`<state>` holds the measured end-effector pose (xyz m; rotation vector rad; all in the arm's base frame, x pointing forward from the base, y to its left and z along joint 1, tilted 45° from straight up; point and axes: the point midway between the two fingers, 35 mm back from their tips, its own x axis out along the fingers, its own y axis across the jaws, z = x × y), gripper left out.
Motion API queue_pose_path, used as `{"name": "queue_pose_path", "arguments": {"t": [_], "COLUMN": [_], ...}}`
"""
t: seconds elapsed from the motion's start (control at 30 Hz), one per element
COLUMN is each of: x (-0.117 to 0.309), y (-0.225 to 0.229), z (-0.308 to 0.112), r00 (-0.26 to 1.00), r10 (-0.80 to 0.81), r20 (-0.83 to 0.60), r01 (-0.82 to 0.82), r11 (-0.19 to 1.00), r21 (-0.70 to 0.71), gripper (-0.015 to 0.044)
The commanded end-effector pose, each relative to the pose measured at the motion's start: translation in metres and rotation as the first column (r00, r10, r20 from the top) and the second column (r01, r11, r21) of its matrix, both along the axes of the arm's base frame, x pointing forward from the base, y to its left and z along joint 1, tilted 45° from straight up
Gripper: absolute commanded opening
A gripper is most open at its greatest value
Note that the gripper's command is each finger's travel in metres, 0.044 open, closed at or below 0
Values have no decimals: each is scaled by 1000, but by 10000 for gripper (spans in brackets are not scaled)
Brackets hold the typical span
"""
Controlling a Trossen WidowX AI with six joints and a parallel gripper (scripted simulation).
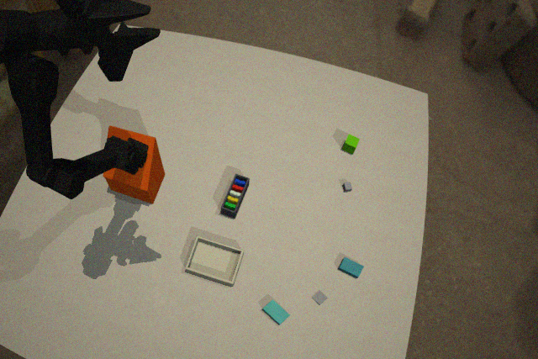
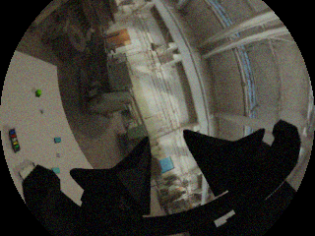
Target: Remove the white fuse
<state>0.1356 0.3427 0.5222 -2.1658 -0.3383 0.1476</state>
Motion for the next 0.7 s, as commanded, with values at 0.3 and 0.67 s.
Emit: {"name": "queue_pose_path", "arguments": {"t": [0.3, 0.67], "x": [74, 176], "y": [23, -6], "z": [-87, -248], "r00": [985, 852], "r10": [-107, -306], "r20": [-134, -426], "r01": [119, 437], "r11": [990, 863], "r21": [82, 253], "gripper": [71, 71]}}
